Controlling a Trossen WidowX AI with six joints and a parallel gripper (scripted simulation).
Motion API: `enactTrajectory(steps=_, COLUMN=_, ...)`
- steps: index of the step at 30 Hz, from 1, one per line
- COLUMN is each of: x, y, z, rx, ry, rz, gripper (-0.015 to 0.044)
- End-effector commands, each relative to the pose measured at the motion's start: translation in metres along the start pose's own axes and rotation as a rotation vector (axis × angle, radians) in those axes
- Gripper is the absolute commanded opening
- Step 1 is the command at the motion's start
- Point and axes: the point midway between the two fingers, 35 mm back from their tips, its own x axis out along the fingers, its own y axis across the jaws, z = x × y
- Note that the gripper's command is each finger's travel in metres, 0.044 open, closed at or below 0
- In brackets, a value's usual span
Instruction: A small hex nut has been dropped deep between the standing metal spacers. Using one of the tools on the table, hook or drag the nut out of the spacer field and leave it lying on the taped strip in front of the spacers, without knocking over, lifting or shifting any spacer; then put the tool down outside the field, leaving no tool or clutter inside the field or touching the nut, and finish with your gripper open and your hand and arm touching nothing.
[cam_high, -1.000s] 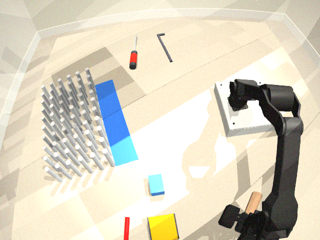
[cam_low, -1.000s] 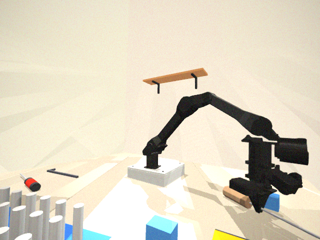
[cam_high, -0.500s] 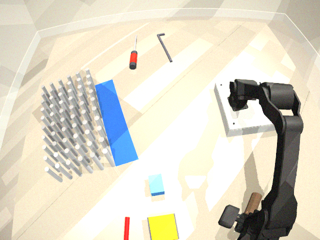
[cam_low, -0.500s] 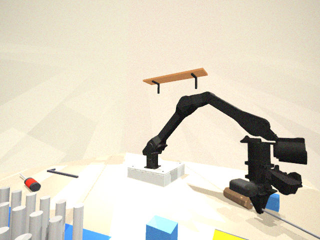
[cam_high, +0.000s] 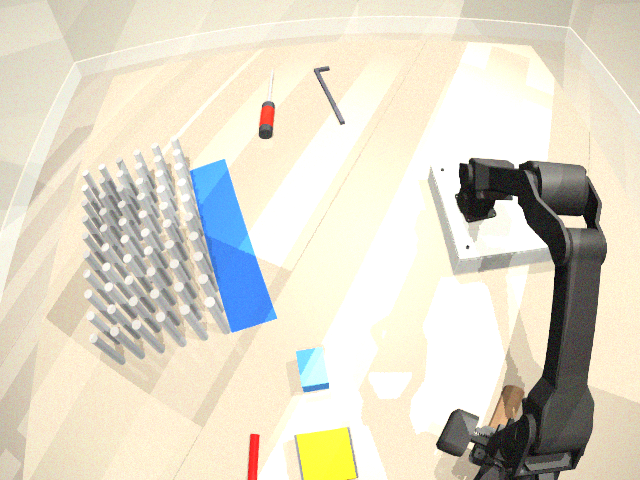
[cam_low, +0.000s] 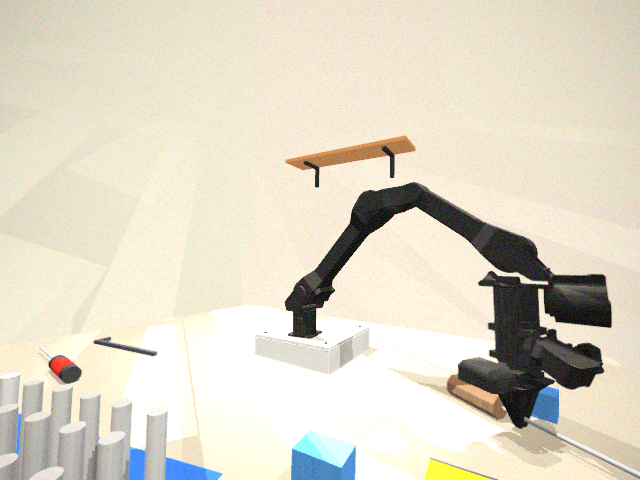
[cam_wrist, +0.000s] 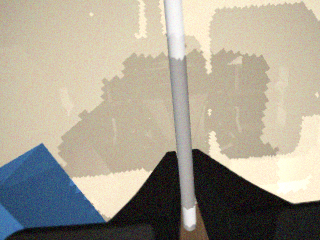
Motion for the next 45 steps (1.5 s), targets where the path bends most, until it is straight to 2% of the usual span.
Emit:
enactTrajectory(steps=1, x=0.0065, y=-0.0009, z=-0.0015, rx=0.000, ry=0.001, rz=0.000, gripper=0.0000)
enactTrajectory(steps=45, x=0.0066, y=-0.0009, z=-0.0016, rx=0.001, ry=-0.053, rz=0.026, gripper=0.0000)
